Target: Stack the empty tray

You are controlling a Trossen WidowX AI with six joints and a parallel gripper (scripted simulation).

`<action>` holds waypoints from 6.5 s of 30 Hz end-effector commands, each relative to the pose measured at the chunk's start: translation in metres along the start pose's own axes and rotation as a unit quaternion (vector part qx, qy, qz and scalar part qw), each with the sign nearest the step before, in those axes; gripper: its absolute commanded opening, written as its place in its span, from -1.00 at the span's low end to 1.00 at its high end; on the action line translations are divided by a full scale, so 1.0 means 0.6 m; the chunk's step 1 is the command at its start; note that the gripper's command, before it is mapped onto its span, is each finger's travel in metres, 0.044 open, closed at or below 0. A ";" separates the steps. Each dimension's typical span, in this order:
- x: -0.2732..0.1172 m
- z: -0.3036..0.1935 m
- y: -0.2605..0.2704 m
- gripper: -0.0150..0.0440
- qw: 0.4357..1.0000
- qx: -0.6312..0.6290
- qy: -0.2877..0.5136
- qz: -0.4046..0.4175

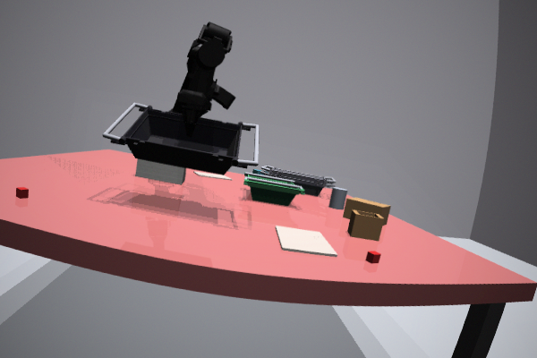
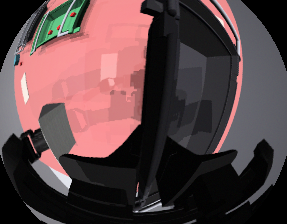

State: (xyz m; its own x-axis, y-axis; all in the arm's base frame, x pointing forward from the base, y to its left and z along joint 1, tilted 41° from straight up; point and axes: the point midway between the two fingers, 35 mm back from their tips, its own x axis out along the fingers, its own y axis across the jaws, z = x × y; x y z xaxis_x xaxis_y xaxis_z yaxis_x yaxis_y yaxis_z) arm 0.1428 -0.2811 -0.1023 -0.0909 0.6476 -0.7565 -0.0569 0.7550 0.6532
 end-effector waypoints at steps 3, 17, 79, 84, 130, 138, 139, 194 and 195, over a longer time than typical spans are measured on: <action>-0.035 0.011 -0.022 -0.49 1.000 -0.003 -0.003 -0.016; -0.045 0.015 -0.031 -0.49 1.000 -0.003 -0.003 -0.016; -0.079 0.222 0.153 -0.49 0.948 -0.316 0.005 -0.037; -0.079 0.243 0.182 -0.49 0.934 -0.356 0.005 -0.037; -0.034 0.359 0.488 -0.49 0.726 -0.688 0.000 -0.009; -0.033 0.360 0.493 -0.49 0.722 -0.692 0.000 -0.009; -0.033 0.360 0.493 -0.49 0.722 -0.692 0.000 -0.009; 0.001 0.362 0.491 -0.49 0.722 -0.692 0.000 -0.009; 0.004 0.362 0.491 -0.49 0.722 -0.692 0.000 -0.009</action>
State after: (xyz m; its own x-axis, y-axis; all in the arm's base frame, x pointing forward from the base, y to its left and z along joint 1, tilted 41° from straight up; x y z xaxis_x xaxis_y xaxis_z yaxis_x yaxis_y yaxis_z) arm 0.3401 -0.0339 0.0811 -0.1025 0.6386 -0.7627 -0.9946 -0.0792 0.0673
